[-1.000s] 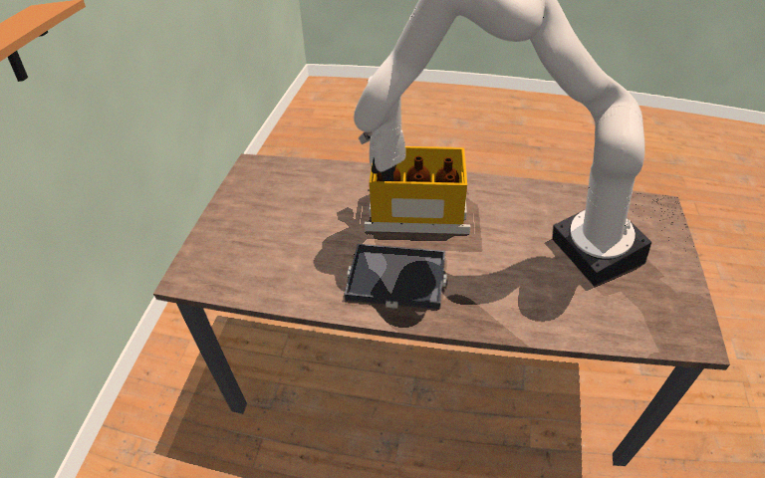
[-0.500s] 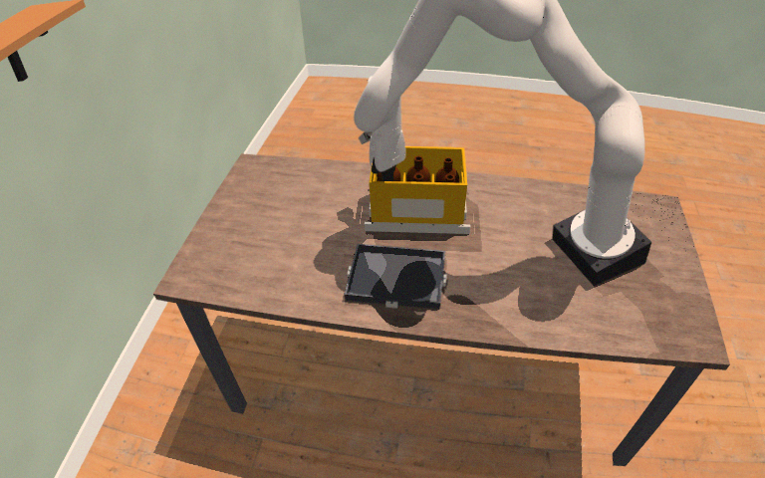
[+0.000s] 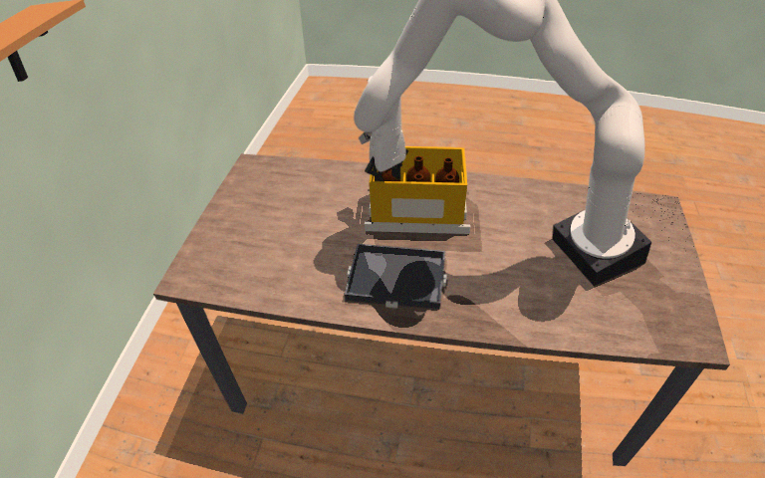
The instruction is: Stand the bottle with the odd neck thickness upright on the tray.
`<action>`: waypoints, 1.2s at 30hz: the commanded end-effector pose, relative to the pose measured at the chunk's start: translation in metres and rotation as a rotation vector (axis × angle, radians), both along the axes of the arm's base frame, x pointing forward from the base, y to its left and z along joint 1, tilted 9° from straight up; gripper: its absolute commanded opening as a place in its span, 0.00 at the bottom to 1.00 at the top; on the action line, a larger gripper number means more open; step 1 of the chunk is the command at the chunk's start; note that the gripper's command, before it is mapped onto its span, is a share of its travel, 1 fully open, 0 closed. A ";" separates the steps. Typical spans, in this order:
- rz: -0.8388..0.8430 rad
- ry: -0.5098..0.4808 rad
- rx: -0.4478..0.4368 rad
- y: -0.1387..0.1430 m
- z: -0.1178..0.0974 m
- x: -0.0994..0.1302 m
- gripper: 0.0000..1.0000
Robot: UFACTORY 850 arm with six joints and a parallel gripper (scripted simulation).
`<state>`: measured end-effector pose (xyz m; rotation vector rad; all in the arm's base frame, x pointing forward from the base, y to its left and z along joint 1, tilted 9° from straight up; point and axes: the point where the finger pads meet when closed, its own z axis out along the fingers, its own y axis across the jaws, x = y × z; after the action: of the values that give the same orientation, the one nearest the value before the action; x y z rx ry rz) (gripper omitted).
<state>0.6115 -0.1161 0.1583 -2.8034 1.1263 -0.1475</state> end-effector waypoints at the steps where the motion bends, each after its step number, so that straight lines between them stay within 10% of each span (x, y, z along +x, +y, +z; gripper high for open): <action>1: 0.000 -0.002 0.000 0.000 0.001 0.001 0.65; 36: 0.000 -0.002 0.000 -0.001 0.011 -0.001 0.65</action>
<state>0.6107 -0.1166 0.1649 -2.8033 1.1262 -0.1481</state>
